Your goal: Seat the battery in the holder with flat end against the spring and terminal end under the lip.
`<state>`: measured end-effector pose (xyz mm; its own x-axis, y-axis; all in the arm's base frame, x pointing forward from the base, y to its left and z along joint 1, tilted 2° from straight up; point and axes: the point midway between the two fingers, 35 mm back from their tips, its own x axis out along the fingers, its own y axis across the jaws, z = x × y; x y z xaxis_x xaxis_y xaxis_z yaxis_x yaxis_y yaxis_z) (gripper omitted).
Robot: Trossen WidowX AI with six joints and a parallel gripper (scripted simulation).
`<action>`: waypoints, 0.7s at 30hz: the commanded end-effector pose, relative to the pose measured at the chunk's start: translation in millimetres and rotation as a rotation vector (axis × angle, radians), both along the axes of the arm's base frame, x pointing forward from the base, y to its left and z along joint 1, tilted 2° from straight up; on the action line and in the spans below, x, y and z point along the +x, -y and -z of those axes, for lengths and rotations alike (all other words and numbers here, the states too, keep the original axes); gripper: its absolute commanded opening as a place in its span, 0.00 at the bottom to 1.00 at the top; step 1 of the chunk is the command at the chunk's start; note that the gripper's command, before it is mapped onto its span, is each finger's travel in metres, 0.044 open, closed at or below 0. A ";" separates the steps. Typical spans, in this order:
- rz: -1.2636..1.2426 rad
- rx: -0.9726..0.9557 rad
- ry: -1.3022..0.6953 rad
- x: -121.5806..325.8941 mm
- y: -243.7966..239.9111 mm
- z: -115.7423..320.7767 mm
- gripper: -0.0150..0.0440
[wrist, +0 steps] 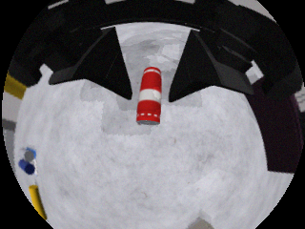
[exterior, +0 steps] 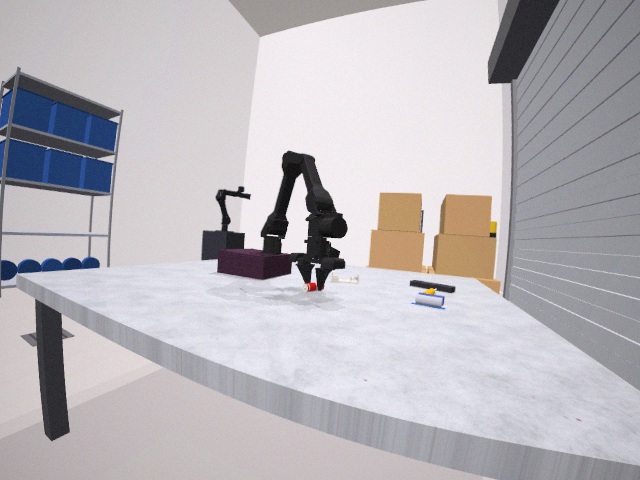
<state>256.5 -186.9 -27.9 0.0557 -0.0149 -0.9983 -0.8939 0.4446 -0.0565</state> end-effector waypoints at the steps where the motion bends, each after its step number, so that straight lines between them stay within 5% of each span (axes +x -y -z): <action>1: -0.002 -0.002 -0.005 -0.7 0.2 3.1 0.54; 7: -0.002 -0.002 -0.005 -0.7 0.2 3.1 0.41; 21: -0.002 -0.002 -0.005 -3.0 -0.4 -47.1 0.40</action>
<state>253.5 -185.3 4.6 0.0448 -0.0071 -0.9990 -0.8941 0.4458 -0.0432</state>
